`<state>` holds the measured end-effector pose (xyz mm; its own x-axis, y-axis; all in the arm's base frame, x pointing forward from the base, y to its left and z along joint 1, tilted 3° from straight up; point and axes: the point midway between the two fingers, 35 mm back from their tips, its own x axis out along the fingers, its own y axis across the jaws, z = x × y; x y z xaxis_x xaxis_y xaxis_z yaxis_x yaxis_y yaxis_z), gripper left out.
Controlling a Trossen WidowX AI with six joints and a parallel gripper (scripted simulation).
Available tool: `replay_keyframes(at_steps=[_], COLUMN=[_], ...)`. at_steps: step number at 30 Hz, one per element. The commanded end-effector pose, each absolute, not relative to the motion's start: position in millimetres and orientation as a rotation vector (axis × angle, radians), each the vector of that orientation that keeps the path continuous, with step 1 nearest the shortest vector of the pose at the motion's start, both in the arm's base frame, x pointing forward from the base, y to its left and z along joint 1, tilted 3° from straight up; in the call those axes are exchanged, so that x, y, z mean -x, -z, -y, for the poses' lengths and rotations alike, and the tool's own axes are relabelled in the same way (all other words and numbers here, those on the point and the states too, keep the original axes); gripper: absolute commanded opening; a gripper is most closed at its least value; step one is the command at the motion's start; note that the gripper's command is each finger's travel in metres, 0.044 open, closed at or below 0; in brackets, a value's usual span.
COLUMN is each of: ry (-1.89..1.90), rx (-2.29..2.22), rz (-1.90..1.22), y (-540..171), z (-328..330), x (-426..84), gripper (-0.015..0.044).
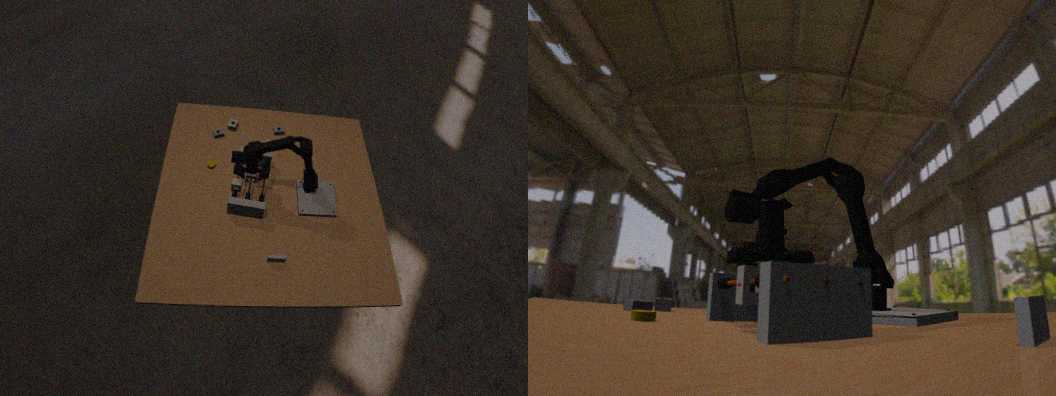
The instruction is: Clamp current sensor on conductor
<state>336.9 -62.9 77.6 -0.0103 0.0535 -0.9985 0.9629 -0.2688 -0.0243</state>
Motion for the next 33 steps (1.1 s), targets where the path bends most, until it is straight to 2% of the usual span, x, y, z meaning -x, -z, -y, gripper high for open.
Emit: replay_keyframes(at_steps=[1, 22, 29, 30, 33], ry=[1.396, 1.396, 1.365, 1.361, 1.369], rx=[-1.44, -1.44, -1.459, -1.462, -1.455], rz=[-1.119, -1.119, -1.075, -1.068, -1.089], y=[-78.2, -78.2, -83.6, -84.4, -81.5], z=[62.9, 62.9, 63.1, 63.1, 62.7], x=[-337.1, -337.1, -336.7, -336.6, -337.0], gripper=[0.0341, 0.0201, 0.0017, 0.0, 0.0])
